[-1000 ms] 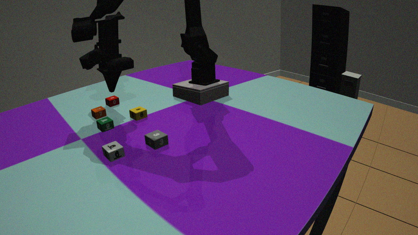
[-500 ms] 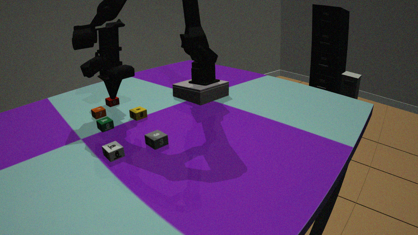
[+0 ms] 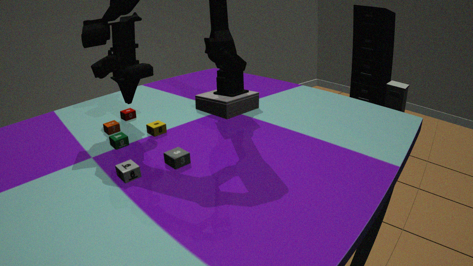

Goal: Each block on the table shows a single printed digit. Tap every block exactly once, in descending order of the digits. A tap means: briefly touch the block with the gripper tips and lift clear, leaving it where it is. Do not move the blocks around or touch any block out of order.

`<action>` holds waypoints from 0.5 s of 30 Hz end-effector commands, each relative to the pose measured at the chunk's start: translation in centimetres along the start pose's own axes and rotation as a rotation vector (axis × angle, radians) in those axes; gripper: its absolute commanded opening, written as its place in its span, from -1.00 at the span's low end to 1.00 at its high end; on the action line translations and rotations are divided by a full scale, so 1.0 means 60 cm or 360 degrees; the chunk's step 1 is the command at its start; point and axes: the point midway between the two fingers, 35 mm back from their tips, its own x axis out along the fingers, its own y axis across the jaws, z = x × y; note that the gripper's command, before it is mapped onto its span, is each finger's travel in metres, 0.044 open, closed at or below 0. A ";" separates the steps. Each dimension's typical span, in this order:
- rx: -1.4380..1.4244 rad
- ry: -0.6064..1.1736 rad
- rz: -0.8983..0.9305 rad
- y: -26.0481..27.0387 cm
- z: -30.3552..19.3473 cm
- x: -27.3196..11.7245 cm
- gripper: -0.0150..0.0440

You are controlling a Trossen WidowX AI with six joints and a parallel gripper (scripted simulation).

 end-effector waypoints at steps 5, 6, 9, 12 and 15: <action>-0.0044 -0.0036 0.0003 0.089 0.066 -0.031 0.29; -0.0053 -0.0040 0.0006 0.110 0.076 -0.036 0.38; -0.0079 -0.0054 0.0013 0.176 0.099 -0.052 0.64; -0.0098 -0.0063 0.0023 0.245 0.112 -0.068 0.86; -0.0079 -0.0055 0.0035 0.310 0.114 -0.085 0.86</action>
